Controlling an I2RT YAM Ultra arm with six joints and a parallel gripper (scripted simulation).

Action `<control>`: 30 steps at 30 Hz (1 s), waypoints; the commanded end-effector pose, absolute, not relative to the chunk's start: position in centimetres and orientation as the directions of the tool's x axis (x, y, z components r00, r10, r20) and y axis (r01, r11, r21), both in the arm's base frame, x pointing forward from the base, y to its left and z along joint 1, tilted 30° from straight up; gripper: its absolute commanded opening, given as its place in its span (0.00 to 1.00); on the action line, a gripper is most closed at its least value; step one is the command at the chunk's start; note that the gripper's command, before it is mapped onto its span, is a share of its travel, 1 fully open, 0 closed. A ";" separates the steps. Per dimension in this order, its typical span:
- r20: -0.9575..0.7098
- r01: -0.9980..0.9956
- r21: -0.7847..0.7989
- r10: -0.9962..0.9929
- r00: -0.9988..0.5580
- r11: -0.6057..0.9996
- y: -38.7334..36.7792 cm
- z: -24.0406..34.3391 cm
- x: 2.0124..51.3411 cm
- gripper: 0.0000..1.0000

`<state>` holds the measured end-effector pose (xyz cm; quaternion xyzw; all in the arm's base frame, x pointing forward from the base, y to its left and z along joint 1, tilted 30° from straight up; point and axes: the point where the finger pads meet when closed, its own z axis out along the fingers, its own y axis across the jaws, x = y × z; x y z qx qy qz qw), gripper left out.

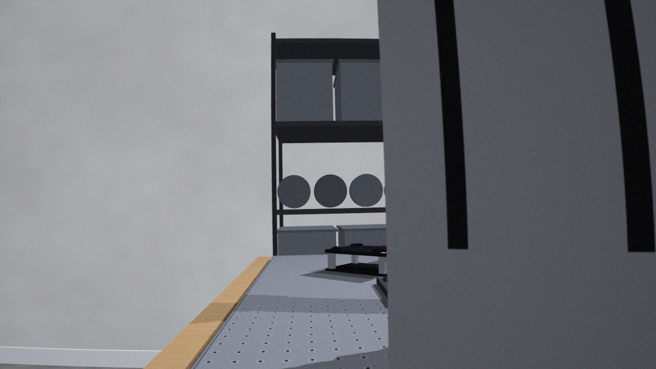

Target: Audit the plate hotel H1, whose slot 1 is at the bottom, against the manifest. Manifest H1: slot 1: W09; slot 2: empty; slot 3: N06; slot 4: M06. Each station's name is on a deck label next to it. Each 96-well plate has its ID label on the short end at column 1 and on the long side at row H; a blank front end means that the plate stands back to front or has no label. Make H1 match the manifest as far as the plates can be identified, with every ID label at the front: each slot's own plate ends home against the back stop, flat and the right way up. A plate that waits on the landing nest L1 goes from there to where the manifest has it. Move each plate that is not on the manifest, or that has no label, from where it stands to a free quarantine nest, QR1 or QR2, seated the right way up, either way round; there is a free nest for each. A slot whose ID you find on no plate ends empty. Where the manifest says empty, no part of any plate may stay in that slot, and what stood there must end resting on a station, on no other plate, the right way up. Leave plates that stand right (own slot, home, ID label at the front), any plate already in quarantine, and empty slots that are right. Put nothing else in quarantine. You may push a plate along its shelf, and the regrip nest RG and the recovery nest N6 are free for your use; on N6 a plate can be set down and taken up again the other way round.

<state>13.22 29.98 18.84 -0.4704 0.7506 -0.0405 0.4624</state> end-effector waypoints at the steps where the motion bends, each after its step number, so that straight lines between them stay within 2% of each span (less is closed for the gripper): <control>1: -0.656 -0.668 -0.498 -0.744 -0.127 0.553 30.0 19.1 13.1 1.00; 30: -0.634 -0.669 -0.510 -0.762 -0.132 0.541 32.0 16.3 16.4 1.00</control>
